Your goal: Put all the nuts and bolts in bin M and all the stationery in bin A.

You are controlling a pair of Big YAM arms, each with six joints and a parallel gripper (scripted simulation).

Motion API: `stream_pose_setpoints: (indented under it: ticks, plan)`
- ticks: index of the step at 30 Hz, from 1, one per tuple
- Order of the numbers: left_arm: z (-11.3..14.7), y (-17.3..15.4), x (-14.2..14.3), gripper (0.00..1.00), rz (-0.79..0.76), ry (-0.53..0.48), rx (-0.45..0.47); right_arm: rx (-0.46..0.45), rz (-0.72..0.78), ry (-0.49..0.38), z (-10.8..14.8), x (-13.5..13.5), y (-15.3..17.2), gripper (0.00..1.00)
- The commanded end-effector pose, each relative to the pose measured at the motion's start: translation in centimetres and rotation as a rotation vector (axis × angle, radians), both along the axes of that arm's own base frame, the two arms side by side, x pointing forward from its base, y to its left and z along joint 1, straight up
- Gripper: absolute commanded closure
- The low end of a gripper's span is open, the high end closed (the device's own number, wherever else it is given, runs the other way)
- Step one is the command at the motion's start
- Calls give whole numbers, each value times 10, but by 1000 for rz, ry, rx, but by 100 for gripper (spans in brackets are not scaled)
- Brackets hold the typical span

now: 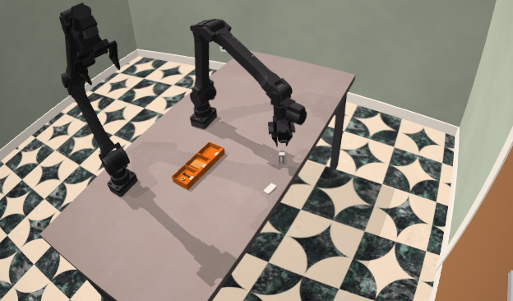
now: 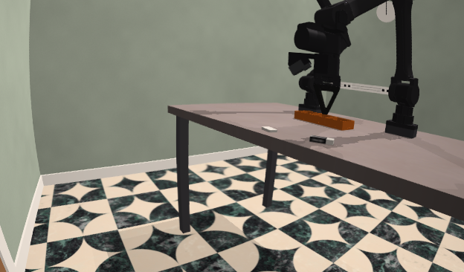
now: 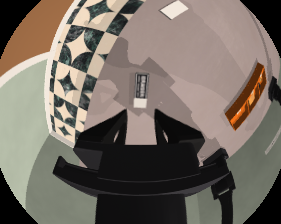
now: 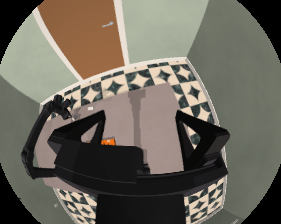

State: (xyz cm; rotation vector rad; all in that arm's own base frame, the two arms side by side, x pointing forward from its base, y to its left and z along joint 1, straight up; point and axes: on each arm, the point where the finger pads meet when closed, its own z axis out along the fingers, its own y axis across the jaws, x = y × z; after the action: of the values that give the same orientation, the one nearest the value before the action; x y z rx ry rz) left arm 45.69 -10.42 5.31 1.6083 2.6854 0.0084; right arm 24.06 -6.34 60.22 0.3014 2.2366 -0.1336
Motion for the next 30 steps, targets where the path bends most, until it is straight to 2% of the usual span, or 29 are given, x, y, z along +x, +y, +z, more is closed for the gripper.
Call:
stream_pose_setpoints:
  ticks: [1, 6, 11, 12, 16, 19, 30]
  plan:
    - [-1, -11, 2, 63, -98, 15, 1, -7, 3, 3, 1, -6, 0, 0]
    - [8, -1, 20, 63, -76, -19, -5, -7, 3, 3, 1, -6, 0, 0]
    - [3, 2, 14, 63, -76, -4, -2, -7, 3, 3, 1, -6, 0, 0]
    - [4, -9, 12, 63, -98, -5, -3, -7, 3, 3, 1, -6, 0, 0]
    - [7, -12, 17, 63, -89, -15, -5, -7, 3, 3, 1, -6, 0, 0]
    - [4, 0, 16, 63, -71, -8, -3, -7, 3, 3, 1, -6, 0, 0]
    - [4, -4, 16, 63, -82, -8, -3, -7, 3, 3, 1, -6, 0, 0]
